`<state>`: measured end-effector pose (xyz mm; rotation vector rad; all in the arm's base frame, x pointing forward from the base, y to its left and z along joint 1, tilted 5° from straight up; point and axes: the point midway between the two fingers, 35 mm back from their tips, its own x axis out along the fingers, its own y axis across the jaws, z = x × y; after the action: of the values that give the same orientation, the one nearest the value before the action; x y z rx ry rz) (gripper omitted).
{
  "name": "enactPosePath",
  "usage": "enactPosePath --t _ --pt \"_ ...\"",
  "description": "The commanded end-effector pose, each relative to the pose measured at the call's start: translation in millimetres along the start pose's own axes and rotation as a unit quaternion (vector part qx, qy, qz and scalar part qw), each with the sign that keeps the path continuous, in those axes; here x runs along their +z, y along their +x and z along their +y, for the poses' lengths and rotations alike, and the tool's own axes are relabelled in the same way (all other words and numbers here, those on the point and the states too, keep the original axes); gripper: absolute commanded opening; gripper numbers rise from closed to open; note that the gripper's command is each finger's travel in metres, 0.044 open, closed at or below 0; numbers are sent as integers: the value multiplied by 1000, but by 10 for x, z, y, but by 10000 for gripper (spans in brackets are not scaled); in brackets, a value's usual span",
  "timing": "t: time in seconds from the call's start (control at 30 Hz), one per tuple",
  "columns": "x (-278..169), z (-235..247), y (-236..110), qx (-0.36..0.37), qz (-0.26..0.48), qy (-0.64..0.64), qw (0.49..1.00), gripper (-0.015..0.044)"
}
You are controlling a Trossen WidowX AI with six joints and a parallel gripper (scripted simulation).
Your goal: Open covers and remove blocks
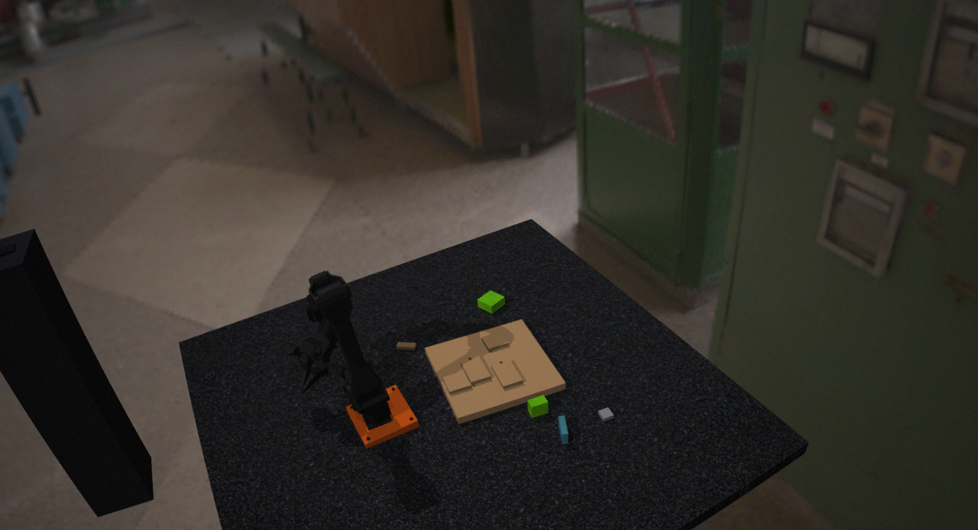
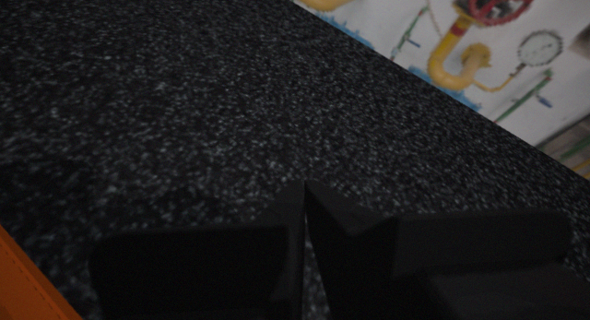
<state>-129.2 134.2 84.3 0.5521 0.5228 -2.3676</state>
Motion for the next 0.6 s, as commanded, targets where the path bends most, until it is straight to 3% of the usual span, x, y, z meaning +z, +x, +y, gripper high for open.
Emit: enactPosePath --t 0.0,0.57 --pt "-116 -28 -119 -8 21 59 998 0" --pt "-537 -9 -661 -70 94 302 946 0"
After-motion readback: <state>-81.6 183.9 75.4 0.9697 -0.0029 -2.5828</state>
